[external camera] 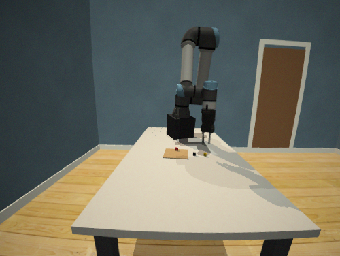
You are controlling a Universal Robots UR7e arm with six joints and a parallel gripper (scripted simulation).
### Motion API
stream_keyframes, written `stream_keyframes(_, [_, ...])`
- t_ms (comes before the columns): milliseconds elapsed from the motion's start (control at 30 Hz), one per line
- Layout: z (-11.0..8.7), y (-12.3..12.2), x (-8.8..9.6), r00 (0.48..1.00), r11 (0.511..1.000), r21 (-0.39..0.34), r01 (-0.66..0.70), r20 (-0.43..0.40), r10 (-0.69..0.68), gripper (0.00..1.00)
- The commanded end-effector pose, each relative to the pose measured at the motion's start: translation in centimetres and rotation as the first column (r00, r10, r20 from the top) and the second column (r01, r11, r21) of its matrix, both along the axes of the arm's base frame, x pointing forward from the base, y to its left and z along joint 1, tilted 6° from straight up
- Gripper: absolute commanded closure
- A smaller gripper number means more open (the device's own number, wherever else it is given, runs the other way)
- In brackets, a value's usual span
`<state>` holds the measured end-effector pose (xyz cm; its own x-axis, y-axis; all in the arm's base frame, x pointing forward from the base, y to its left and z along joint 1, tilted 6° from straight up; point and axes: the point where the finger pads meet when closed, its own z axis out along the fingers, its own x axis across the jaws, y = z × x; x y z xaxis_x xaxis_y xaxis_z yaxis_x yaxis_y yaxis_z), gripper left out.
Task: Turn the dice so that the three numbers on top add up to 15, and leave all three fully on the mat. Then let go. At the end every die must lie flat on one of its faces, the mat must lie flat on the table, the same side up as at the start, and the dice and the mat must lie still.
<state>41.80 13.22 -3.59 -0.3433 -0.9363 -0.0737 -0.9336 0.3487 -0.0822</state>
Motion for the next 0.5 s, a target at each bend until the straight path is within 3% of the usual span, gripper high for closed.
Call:
stream_keyframes(0, [-0.7,0.0,-0.2,1.0,1.0,0.001,0.0,-0.004,0.0,0.36])
stream_keyframes(467, [-2.4,0.0,0.0,1.0,1.0,0.001,0.0,-0.004,0.0,0.36])
